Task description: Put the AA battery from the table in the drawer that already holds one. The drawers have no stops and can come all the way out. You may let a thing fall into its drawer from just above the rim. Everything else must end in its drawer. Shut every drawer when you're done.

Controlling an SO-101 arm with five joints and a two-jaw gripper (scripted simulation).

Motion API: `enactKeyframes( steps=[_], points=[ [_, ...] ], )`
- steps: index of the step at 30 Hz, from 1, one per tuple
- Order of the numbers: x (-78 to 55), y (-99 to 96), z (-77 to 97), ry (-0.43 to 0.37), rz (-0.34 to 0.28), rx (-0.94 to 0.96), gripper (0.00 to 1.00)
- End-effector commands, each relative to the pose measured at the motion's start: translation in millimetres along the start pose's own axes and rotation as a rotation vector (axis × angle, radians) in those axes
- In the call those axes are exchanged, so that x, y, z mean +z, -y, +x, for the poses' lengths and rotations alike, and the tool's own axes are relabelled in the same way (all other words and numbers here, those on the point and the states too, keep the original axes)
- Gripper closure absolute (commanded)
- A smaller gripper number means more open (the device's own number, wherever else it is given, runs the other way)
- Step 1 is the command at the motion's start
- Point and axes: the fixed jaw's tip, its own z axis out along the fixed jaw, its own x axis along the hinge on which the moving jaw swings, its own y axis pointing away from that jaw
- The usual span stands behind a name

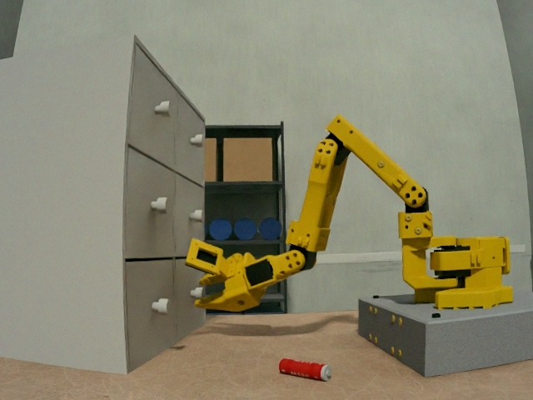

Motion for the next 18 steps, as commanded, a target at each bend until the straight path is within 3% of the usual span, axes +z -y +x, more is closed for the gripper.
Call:
enactKeyframes(
  steps=[1, 18],
  points=[
    [-1.8, -4.1, -0.6, 0.002, -0.012, -0.008, 0.79],
    [-1.8, -6.0, 1.2, 0.002, -0.012, -0.008, 0.79]
  ],
)
